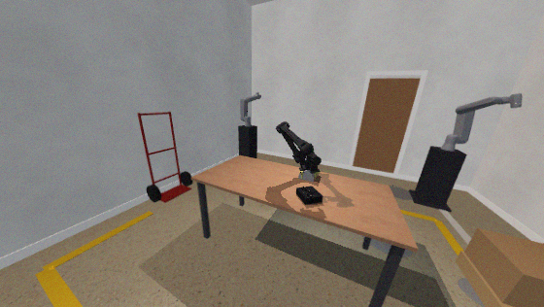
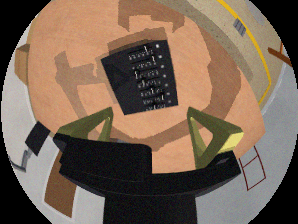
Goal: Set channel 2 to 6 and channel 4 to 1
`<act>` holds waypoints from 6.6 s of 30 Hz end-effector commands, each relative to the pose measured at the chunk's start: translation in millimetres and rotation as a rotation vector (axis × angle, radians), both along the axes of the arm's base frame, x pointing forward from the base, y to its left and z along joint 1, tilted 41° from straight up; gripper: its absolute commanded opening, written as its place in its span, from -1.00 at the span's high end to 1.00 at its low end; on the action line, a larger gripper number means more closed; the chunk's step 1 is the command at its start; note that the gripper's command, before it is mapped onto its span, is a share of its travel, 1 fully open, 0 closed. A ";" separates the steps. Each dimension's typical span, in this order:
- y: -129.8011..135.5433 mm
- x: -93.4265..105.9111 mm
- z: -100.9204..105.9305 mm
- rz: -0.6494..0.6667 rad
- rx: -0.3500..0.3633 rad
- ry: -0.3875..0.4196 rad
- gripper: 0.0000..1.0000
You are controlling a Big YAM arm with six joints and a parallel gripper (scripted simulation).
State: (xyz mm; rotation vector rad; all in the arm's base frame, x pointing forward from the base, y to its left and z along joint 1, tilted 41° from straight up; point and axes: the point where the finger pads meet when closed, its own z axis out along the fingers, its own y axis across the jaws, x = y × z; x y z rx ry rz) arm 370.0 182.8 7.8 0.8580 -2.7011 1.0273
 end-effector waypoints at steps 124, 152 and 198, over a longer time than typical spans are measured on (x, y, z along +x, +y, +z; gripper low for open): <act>-23.2 32.8 -2.6 0.887 -0.028 0.730 -1.00; 34.0 -12.4 7.0 0.050 0.028 -0.016 -1.00; -14.4 -1.1 2.5 0.220 -0.009 0.129 -1.00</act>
